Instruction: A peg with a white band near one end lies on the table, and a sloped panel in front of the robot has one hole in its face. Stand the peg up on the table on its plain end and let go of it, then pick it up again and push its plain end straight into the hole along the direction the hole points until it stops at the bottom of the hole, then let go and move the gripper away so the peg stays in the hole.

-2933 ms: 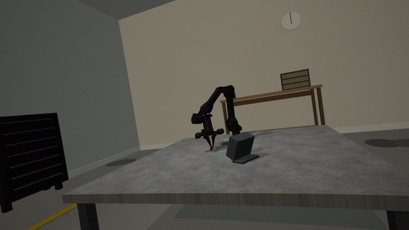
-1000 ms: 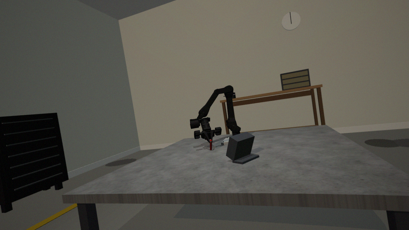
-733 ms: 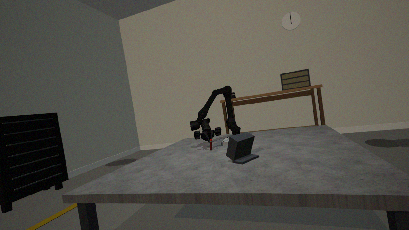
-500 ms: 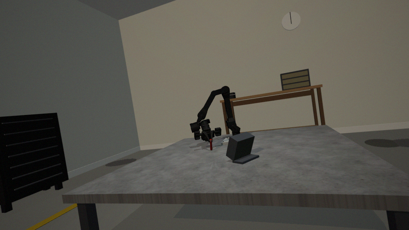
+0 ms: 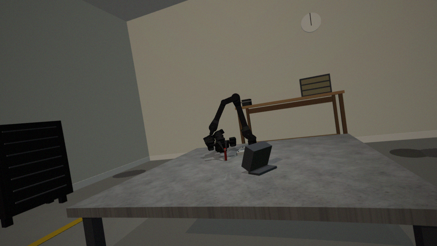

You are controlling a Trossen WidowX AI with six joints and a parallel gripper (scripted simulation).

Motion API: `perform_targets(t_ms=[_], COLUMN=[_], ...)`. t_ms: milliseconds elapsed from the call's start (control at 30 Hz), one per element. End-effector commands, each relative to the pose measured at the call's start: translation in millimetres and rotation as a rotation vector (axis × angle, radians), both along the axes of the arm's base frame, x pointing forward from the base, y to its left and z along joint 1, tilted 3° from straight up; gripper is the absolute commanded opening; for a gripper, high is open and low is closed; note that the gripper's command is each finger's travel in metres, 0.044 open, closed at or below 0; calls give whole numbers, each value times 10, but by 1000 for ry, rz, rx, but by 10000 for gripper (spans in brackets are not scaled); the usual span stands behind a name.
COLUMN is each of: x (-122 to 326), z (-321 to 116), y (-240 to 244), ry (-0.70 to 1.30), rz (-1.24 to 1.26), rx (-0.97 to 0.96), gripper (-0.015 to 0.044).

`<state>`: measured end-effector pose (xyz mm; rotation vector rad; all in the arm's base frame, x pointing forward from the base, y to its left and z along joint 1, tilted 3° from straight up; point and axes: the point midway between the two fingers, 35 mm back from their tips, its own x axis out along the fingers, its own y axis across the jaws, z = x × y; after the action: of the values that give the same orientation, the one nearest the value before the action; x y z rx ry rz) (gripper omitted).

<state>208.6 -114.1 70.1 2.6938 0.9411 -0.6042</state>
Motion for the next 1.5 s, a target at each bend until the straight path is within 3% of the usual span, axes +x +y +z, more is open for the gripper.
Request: perform_targets(t_ms=[0, 433, 1467], x=[-15, -82, -71], z=[-11, -38, -78], y=[-30, -82, -99], ry=[-28, -114, -102], rz=[0, 8, 8], rx=[25, 96, 63], gripper=[49, 49, 49])
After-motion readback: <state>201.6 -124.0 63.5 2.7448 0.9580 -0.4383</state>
